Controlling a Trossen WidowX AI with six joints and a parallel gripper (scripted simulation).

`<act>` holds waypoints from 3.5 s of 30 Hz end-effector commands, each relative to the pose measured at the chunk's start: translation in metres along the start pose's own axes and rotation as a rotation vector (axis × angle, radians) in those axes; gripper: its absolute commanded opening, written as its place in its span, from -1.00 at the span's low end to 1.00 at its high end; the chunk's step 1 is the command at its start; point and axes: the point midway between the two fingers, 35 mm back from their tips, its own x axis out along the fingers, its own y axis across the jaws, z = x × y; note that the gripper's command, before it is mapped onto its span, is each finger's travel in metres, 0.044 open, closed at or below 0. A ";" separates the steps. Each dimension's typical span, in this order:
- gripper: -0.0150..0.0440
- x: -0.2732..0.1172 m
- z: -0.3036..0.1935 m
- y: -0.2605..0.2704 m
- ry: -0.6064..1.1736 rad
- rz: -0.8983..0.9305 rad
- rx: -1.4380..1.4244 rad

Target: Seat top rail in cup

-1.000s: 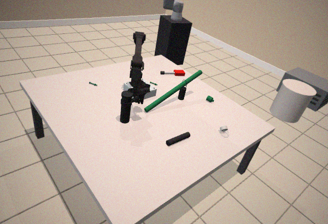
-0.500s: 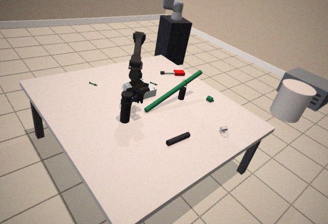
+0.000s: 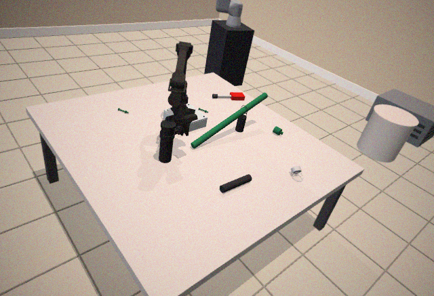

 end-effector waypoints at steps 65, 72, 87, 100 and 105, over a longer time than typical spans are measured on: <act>1.00 -0.084 0.121 -0.053 0.021 0.012 1.074; 1.00 -0.107 0.146 -0.055 0.021 -0.002 1.364; 1.00 -0.120 0.158 -0.054 0.015 -0.012 1.629; 1.00 -0.117 0.160 -0.054 0.024 0.001 1.672; 1.00 -0.096 0.171 -0.049 0.115 0.088 1.991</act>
